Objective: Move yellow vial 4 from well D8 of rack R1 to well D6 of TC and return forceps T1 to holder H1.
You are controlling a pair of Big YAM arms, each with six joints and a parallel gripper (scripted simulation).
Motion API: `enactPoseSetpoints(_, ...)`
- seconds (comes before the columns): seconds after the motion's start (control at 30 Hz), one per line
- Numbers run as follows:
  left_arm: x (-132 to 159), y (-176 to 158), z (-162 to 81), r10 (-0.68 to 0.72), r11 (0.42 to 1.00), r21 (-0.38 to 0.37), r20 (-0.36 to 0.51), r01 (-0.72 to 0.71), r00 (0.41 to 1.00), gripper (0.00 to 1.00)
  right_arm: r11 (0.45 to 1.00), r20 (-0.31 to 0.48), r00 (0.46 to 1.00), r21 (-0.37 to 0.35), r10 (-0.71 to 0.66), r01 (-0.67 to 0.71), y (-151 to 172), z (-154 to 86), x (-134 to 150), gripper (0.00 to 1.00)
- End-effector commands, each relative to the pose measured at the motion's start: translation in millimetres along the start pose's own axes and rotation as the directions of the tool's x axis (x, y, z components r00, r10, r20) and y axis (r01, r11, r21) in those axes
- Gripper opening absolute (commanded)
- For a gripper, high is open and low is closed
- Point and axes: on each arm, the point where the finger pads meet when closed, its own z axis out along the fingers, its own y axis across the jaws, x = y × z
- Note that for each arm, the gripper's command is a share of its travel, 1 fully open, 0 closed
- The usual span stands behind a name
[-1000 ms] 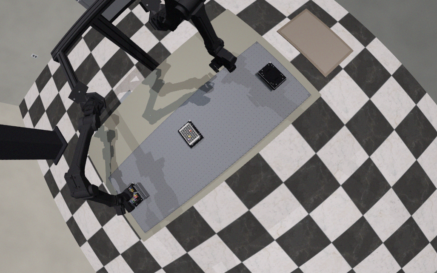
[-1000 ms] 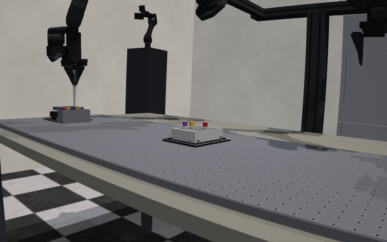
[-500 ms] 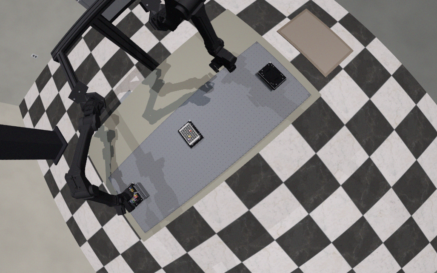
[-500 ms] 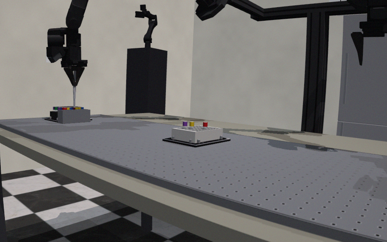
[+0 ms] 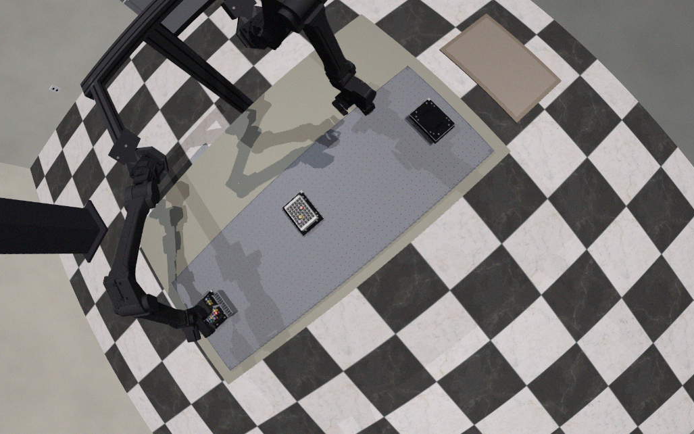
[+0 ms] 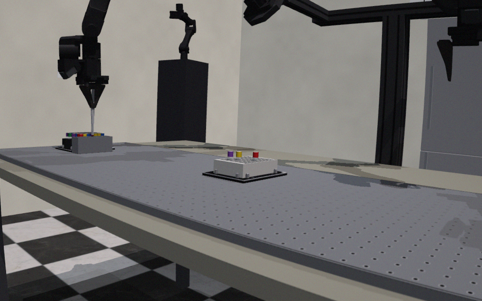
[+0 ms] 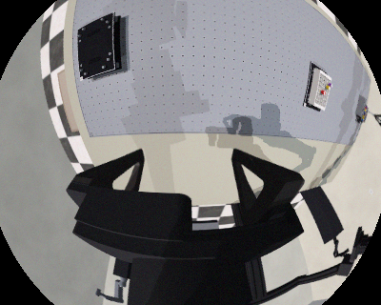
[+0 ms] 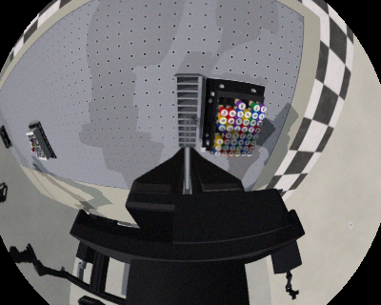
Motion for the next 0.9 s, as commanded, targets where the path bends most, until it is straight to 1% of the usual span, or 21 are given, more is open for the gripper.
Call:
enactPoseSetpoints(0.0,-15.2,5.5,-7.0,0.013,1.000,-0.015,0.049,-0.012,0.999,1.00,1.000,0.022,1.000,0.006,0.002,-0.002,-0.3,3.0,-12.1,0.07)
enactPoseSetpoints(0.17,-15.2,5.5,-7.0,0.013,1.000,-0.015,0.049,-0.012,0.999,1.00,1.000,0.026,1.000,0.007,-0.001,0.001,-0.3,3.3,-15.4,0.07)
enactPoseSetpoints(0.3,-15.2,5.5,-7.0,0.013,1.000,-0.015,0.049,-0.012,0.999,1.00,1.000,0.019,1.000,0.004,0.002,-0.002,0.4,5.8,-11.1,0.07)
enactPoseSetpoints(0.87,-15.2,5.5,-7.0,0.013,1.000,-0.015,0.049,-0.012,0.999,1.00,1.000,0.023,1.000,0.004,0.000,0.000,1.2,9.1,-13.4,0.07)
